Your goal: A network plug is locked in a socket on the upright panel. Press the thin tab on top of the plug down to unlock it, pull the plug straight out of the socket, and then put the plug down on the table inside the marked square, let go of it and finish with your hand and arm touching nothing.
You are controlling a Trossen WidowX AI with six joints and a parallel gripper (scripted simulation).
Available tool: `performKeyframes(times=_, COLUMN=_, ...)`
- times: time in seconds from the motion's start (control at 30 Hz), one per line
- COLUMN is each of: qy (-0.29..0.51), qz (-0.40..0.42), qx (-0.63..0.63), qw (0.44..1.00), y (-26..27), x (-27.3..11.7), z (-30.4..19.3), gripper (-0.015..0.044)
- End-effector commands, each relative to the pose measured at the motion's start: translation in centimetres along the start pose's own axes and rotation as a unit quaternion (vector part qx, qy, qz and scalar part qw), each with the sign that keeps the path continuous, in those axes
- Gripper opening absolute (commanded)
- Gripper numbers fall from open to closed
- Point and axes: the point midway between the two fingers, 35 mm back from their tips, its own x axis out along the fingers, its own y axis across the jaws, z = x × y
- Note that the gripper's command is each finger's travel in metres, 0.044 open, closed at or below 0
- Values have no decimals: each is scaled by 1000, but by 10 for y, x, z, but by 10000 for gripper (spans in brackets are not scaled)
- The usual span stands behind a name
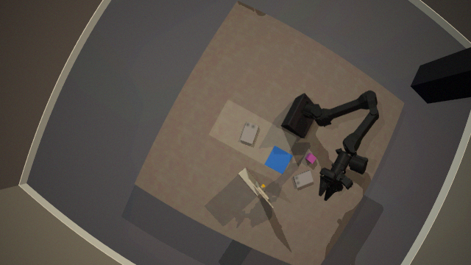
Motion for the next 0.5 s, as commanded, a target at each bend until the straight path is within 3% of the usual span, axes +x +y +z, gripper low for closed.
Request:
performKeyframes(times=0.0, qy=0, qz=0, qx=3, qw=1000, y=0, x=0, z=-1, gripper=374)
performKeyframes(times=0.27, qy=9, qz=2, qx=129, qw=992, y=-3, x=17, z=-31, gripper=164)
performKeyframes(times=0.47, qy=16, qz=1, qx=230, qw=973, y=-5, x=26, z=-56, gripper=156)
